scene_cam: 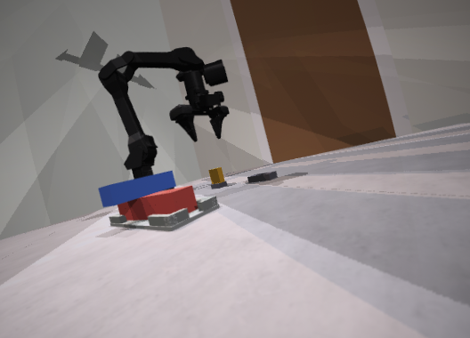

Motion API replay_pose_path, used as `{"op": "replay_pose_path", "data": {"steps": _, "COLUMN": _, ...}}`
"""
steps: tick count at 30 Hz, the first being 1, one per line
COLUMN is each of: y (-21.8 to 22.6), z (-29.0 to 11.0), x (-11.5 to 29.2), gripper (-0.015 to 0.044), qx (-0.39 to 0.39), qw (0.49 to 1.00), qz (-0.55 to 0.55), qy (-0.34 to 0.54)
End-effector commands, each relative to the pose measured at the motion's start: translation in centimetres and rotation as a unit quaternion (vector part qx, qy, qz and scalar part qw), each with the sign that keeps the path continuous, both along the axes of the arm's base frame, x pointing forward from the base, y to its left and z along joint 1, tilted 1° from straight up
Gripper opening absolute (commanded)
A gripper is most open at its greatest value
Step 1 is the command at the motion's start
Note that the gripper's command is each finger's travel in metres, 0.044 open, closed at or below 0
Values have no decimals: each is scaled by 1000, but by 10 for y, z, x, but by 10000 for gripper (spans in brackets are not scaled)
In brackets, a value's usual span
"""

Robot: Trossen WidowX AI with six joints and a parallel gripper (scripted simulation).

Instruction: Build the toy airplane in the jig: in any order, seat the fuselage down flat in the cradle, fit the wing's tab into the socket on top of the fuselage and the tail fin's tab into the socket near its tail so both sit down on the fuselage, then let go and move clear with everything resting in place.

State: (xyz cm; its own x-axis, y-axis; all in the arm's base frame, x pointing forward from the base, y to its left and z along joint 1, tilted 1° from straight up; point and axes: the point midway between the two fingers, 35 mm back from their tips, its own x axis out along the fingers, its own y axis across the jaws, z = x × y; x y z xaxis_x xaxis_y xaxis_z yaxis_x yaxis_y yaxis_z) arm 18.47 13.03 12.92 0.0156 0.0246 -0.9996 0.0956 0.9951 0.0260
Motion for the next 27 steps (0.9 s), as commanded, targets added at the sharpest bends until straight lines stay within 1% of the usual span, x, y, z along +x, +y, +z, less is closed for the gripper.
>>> {"op": "replay_pose_path", "data": {"steps": 1, "y": 2, "z": -10, "x": -3, "gripper": 440, "qx": 1, "qw": 1000, "qz": -8, "qy": 1}}
{"op": "replay_pose_path", "data": {"steps": 4, "y": 3, "z": -48, "x": -3, "gripper": 440, "qx": 1, "qw": 1000, "qz": -8, "qy": 1}}
{"op": "replay_pose_path", "data": {"steps": 5, "y": 3, "z": -55, "x": -4, "gripper": 440, "qx": 1, "qw": 1000, "qz": -8, "qy": 1}}
{"op": "replay_pose_path", "data": {"steps": 9, "y": 3, "z": -59, "x": -4, "gripper": 440, "qx": 1, "qw": 1000, "qz": -8, "qy": 1}}
{"op": "replay_pose_path", "data": {"steps": 12, "y": 3, "z": -71, "x": -4, "gripper": 440, "qx": 1, "qw": 1000, "qz": -8, "qy": 1}}
{"op": "replay_pose_path", "data": {"steps": 27, "y": 5, "z": -91, "x": -2, "gripper": 440, "qx": 1, "qw": 1000, "qz": -8, "qy": 1}}
